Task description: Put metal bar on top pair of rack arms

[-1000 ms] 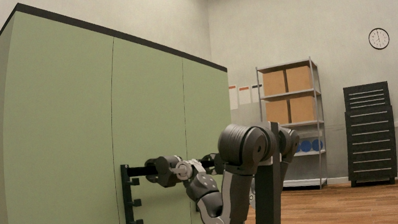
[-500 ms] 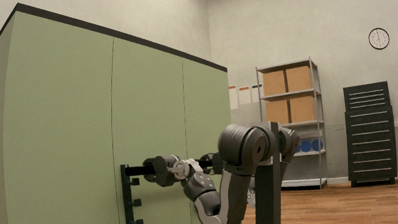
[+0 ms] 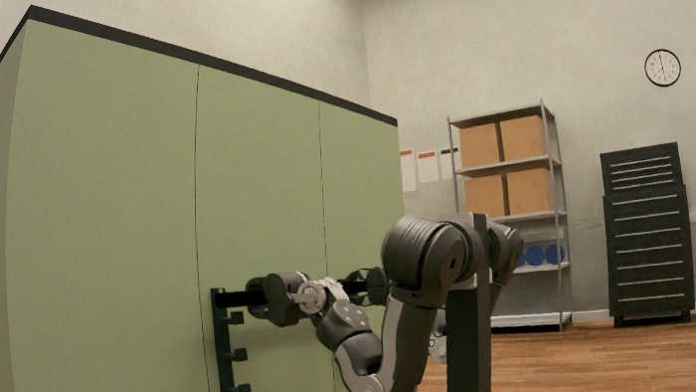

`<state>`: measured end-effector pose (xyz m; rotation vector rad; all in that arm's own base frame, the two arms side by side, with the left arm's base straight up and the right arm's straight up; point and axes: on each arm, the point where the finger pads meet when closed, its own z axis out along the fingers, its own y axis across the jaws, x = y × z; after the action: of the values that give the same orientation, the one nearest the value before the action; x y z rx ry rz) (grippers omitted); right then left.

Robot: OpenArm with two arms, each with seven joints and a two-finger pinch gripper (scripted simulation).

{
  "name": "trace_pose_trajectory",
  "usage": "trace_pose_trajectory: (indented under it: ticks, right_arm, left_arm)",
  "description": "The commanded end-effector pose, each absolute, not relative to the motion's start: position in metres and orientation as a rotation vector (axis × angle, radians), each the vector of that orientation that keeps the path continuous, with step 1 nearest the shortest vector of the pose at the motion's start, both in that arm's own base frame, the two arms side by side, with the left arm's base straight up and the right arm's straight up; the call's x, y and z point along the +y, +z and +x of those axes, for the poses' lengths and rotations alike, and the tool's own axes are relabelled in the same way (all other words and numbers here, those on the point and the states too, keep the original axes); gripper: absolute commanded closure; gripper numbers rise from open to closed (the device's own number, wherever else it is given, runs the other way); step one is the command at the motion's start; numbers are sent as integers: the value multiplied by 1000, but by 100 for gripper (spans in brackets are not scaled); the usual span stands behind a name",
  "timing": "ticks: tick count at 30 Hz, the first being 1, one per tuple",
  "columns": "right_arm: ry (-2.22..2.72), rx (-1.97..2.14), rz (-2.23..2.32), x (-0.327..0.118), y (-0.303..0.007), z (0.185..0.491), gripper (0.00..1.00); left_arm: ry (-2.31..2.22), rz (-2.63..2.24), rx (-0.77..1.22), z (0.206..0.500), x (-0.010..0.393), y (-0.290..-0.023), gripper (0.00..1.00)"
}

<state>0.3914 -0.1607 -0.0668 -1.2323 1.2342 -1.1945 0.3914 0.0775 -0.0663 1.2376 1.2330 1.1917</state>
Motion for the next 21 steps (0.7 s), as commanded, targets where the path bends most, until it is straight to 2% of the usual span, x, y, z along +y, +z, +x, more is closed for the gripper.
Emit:
trace_pose_trajectory:
  ticks: [1, 21]
  right_arm:
    - [-1217, 1204, -1204, -161, -57, 393, 100]
    - [-1217, 1204, -1204, -161, -57, 410, 100]
  left_arm:
    - [1212, 1204, 1203, 393, 78, -56, 100]
    - [1212, 1204, 1203, 410, 78, -56, 100]
